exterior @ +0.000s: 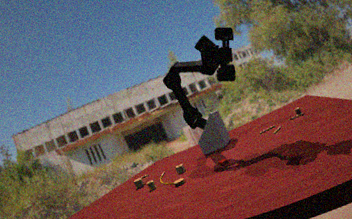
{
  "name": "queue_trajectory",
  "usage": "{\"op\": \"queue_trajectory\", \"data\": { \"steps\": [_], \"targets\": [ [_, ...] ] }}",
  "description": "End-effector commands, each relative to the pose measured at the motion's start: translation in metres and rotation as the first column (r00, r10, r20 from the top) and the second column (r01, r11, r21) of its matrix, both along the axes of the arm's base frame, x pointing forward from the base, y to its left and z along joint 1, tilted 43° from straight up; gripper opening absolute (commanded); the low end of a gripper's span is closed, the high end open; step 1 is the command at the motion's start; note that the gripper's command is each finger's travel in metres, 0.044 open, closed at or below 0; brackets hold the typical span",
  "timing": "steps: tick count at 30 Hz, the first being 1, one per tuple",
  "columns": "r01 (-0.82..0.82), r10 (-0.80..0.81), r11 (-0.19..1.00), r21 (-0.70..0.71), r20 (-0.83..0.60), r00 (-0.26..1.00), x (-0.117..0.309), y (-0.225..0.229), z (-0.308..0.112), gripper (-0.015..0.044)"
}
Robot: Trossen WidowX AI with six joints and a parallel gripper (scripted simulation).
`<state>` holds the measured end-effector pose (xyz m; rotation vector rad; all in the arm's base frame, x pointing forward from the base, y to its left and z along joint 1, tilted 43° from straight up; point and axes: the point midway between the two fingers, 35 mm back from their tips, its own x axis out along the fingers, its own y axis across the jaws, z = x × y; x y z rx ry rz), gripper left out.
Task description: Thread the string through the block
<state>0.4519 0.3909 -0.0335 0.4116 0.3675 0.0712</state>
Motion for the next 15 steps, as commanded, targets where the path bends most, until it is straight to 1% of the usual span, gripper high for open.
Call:
{"op": "queue_trajectory", "data": {
  "steps": [1,2,3,4,7,9,12,15],
  "targets": [
    [0.000,0.000,1.000,0.000,0.000,1.000,0.000,0.000,0.000,0.0426],
    [0.000,0.000,1.000,0.000,0.000,1.000,0.000,0.000,0.000,0.0440],
    [0.001,-0.001,1.000,-0.015,-0.002,1.000,0.001,-0.003,0.000,0.0440],
    [0.005,-0.005,0.998,-0.059,-0.010,1.000,0.005,-0.011,0.001,0.0440],
    [0.006,-0.027,0.953,-0.302,-0.065,0.998,0.022,-0.059,0.007,0.0440],
    [-0.015,-0.043,0.889,-0.458,-0.115,0.992,0.029,-0.094,0.011,0.0440],
    [-0.076,-0.070,0.766,-0.638,-0.200,0.977,0.034,-0.144,0.017,0.0440],
    [-0.171,-0.106,0.619,-0.767,-0.298,0.949,0.031,-0.196,0.025,0.0440]
  ]
}}
